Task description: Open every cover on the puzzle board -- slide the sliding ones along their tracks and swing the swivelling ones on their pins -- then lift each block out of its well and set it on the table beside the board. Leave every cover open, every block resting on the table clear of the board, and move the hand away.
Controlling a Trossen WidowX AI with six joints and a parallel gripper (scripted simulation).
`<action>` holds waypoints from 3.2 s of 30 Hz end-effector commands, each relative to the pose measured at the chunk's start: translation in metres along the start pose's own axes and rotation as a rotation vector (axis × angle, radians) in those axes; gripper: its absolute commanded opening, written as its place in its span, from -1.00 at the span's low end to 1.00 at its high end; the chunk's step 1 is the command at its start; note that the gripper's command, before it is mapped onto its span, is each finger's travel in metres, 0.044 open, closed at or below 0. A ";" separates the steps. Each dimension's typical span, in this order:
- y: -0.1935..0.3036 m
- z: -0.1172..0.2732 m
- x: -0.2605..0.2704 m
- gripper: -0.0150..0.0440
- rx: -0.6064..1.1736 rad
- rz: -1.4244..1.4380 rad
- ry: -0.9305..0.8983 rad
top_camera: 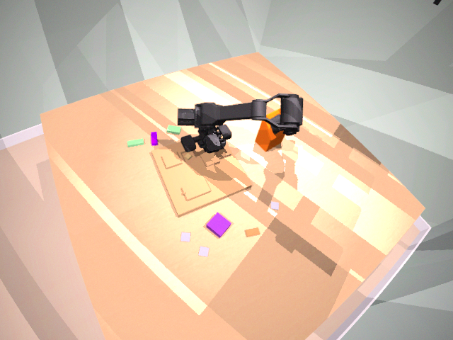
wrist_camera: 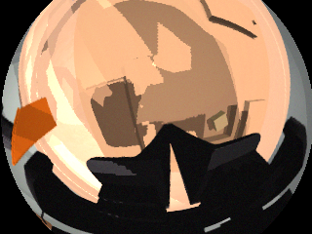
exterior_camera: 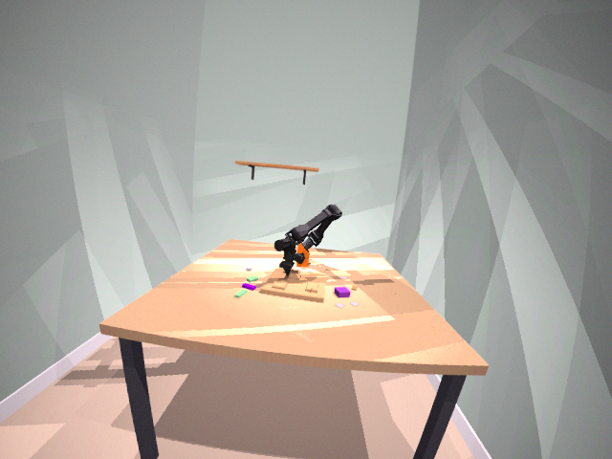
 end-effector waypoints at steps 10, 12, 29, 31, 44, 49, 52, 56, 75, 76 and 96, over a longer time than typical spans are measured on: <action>-0.015 0.000 0.000 -0.49 -0.001 0.001 0.002; -0.017 0.000 0.000 -0.49 -0.001 0.001 0.002; -0.034 0.000 0.001 -0.49 -0.001 0.001 0.003; -0.036 0.000 0.001 -0.49 -0.001 0.001 0.003; -0.048 0.000 0.003 -0.49 -0.002 0.001 0.002; -0.053 0.000 0.003 -0.49 -0.003 0.001 0.002; -0.056 0.000 0.004 -0.49 -0.004 0.001 0.002; -0.060 0.000 0.004 -0.49 -0.004 0.001 0.001; -0.078 -0.001 0.008 -0.49 -0.008 0.001 0.000; -0.078 0.000 0.008 -0.49 -0.008 0.001 0.000; -0.080 0.024 0.007 -0.49 -0.006 0.001 0.000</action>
Point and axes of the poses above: the point midway between the two fingers, 35 mm back from their tips, its own z axis back along the fingers, its own x axis across the jaws, y = z × x, the point moved 10 cm from there along z, back along the fingers, and after that the axes turned 6 degrees about -z, right-handed, at the moved point
